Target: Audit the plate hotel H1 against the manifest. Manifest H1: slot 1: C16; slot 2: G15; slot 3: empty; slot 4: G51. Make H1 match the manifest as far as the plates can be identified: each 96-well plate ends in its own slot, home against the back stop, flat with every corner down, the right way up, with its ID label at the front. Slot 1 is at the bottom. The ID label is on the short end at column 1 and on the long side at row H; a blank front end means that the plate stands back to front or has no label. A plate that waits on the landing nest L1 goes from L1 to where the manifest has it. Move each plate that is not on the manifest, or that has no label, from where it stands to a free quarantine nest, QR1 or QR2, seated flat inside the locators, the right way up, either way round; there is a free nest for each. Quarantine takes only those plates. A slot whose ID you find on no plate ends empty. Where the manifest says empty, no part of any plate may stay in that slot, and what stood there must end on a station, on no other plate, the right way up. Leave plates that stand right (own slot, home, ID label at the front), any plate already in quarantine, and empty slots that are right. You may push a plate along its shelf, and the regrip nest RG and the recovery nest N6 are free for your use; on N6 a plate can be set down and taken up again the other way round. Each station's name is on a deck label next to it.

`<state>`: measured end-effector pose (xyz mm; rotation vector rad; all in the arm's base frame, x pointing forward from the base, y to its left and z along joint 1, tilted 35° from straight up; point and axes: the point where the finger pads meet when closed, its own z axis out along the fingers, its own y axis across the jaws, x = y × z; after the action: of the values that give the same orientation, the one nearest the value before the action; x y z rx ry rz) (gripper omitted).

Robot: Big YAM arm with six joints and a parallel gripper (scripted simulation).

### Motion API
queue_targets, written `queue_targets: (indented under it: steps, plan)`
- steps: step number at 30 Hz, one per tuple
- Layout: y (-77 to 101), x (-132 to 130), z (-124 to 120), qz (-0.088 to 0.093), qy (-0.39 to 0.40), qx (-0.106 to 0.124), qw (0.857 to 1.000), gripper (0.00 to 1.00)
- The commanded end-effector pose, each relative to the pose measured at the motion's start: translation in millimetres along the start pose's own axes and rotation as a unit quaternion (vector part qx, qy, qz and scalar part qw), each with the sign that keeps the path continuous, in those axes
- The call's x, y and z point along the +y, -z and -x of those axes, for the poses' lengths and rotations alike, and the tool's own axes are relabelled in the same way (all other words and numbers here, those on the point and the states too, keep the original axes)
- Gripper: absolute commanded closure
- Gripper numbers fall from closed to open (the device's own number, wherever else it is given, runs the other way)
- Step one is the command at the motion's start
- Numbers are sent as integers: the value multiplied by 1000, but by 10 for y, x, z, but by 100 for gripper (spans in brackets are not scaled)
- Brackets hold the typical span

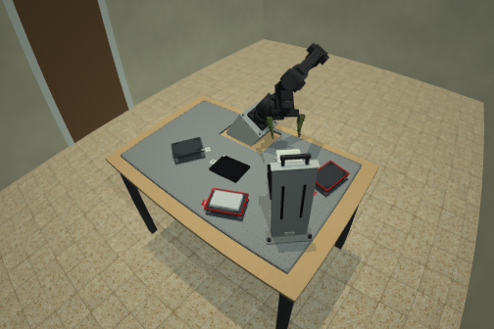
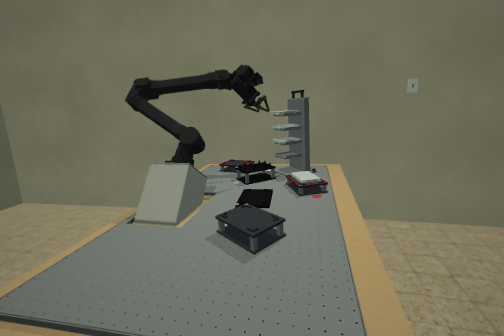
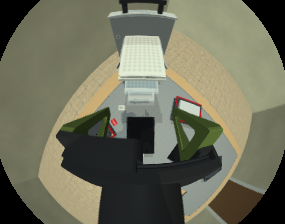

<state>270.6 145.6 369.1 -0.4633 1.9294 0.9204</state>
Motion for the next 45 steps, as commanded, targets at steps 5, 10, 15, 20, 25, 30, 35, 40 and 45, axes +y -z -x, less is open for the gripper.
queue_targets:
  steps: [5, 10, 15, 20, 25, 30, 35, 40, 45]
  plan:
    - [-146, 7, 7, 7, -4, -1, 1000, 0]
    - [-95, 61, 32, 9, 3, -8, 1000, 0]
    - [-131, 26, 14, 8, 0, -3, 1000, 0]
    - [-131, 26, 14, 8, 0, -3, 1000, 0]
    - [-131, 26, 14, 8, 0, -3, 1000, 0]
    - [-131, 26, 14, 8, 0, -3, 1000, 0]
    - [-131, 26, 14, 8, 0, -3, 1000, 0]
    - [-131, 26, 14, 8, 0, -3, 1000, 0]
    - [-131, 26, 14, 8, 0, -3, 1000, 0]
